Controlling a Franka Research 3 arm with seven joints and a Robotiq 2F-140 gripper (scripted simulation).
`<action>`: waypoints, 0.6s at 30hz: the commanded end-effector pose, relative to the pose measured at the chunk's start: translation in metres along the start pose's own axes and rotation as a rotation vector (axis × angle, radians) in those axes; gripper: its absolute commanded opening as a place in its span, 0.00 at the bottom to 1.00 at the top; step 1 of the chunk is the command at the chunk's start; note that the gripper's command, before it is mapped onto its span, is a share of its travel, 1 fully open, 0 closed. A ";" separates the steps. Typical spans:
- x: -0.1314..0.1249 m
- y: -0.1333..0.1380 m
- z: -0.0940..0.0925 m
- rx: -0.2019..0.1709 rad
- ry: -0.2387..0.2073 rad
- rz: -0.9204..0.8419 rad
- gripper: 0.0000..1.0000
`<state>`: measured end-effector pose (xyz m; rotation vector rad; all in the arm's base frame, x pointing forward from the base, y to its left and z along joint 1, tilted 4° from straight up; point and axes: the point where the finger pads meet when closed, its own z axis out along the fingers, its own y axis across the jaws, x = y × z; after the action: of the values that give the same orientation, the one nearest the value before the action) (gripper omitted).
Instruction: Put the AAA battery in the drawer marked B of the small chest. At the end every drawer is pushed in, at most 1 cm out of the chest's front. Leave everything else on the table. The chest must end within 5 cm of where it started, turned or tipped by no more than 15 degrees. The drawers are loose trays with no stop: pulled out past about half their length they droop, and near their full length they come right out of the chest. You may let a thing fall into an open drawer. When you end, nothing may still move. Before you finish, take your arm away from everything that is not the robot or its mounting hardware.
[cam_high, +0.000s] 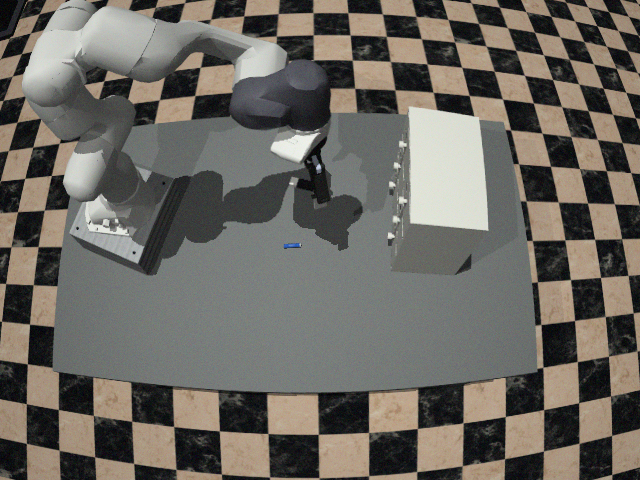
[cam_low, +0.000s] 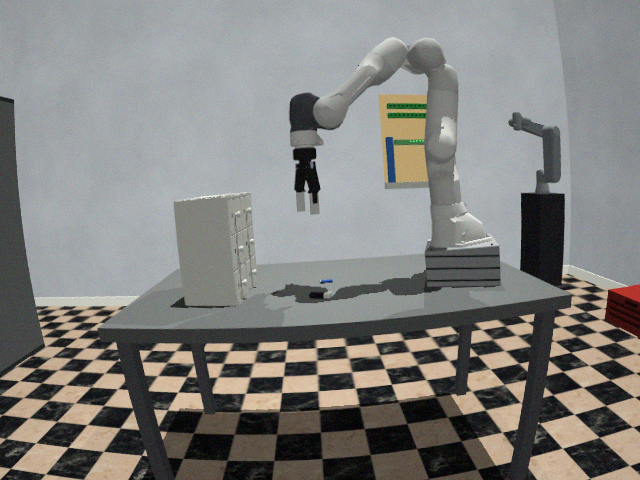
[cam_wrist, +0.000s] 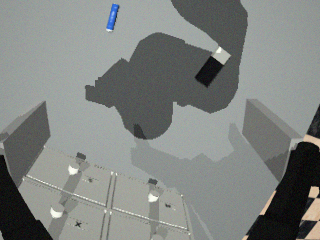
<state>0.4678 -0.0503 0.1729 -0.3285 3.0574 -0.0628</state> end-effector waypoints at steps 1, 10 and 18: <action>-0.002 0.003 0.001 -0.007 -0.001 -0.167 1.00; -0.008 0.013 0.001 -0.007 -0.002 -0.368 1.00; -0.013 0.023 0.001 -0.008 -0.002 -0.562 1.00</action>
<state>0.4753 -0.0281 0.1728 -0.8801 2.9558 -0.0911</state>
